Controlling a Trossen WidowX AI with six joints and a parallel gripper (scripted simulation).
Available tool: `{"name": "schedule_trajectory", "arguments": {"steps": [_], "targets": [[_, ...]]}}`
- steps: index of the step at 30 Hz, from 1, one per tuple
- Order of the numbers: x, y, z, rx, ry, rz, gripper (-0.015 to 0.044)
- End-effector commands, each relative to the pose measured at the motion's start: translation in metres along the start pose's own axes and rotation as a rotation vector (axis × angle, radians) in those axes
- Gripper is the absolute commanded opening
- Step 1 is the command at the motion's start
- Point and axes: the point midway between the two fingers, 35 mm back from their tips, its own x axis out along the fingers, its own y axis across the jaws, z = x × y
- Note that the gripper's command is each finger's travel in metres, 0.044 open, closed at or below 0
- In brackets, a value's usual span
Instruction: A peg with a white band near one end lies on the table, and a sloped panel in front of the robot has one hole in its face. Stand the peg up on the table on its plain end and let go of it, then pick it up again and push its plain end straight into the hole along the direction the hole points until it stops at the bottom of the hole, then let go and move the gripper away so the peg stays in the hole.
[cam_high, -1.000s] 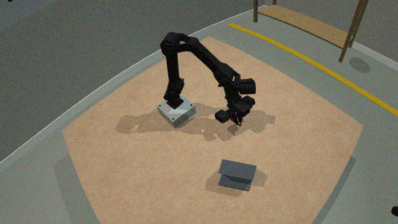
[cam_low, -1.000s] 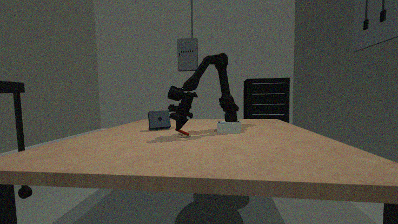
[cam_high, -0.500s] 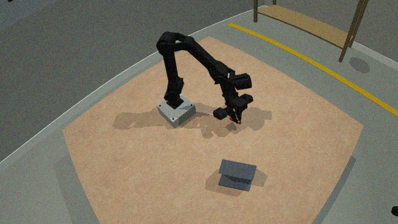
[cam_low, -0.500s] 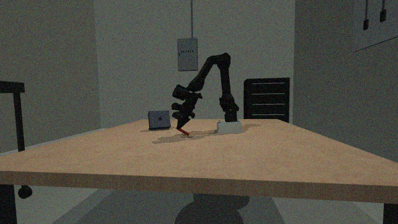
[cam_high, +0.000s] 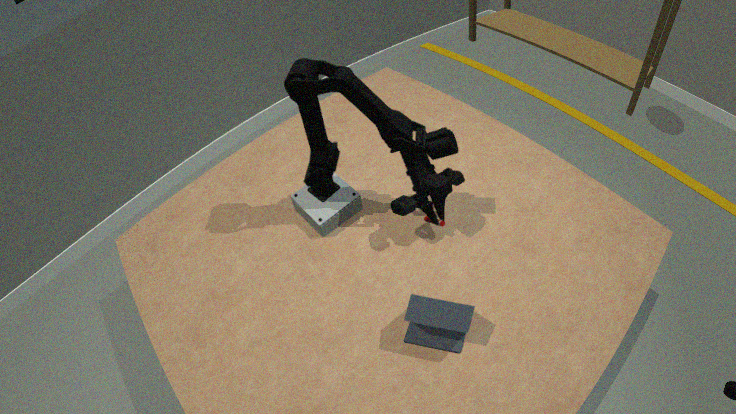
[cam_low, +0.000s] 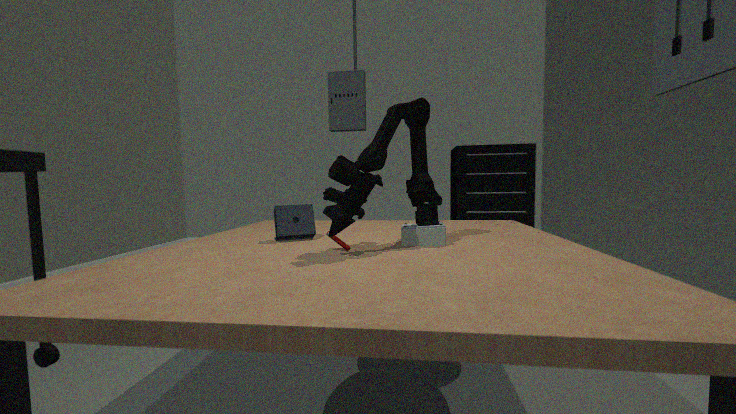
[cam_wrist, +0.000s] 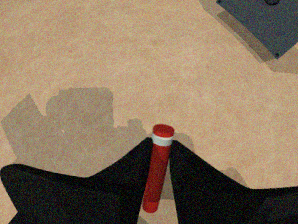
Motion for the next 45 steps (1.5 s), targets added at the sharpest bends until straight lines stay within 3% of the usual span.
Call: {"name": "schedule_trajectory", "arguments": {"steps": [1,45], "targets": [[-0.003,0.000,-0.001,0.003,-0.034,-0.001,0.0049],[-0.024,0.000,-0.021,0.001,-0.412,-0.001,0.0049]]}}
